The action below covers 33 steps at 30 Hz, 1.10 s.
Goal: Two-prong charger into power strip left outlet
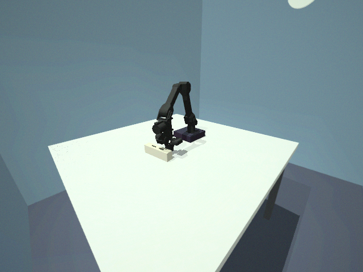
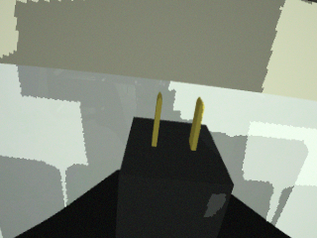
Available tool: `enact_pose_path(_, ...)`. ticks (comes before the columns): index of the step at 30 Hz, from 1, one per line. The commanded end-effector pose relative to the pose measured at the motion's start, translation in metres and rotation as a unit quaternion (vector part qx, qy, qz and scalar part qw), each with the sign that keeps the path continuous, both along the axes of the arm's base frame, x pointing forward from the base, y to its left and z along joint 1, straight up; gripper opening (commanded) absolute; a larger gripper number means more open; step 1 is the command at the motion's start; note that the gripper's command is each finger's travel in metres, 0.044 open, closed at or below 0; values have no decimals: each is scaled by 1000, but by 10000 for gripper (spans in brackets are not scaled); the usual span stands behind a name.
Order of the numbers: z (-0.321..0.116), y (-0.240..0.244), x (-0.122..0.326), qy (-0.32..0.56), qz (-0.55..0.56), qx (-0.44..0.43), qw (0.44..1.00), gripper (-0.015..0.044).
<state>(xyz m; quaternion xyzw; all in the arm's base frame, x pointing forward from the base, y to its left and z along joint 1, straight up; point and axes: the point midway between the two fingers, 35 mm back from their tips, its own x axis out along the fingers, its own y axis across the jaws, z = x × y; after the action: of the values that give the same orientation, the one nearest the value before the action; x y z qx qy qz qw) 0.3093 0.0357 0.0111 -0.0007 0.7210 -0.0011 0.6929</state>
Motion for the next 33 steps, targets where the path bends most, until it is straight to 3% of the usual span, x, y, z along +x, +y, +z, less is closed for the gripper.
enact_pose_path(1, 1, 1, 2, -2, -2, 3, 1000, 0)
enact_pose_path(33, 2, 1, 5, -2, -2, 3, 1000, 0)
